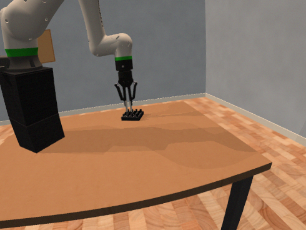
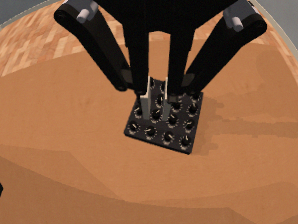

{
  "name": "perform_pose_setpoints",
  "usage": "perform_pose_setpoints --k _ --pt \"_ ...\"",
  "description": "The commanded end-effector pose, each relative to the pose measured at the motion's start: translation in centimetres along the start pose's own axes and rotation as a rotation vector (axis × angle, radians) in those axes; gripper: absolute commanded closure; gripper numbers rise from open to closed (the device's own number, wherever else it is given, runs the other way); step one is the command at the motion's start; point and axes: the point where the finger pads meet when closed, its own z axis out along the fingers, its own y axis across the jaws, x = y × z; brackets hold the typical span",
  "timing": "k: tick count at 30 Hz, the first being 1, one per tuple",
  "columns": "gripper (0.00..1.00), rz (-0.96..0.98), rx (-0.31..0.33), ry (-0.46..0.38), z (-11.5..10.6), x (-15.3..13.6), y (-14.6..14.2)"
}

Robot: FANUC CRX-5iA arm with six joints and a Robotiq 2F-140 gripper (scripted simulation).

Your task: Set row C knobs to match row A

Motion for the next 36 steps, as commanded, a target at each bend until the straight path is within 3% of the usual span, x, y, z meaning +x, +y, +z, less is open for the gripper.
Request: perform_pose_setpoints --k 1,36 --pt "0.88 0.000 0.000 0.000 0.0 0.0 0.0" --pt "0.88 0.000 0.000 0.000 1.4 0.0 0.0"
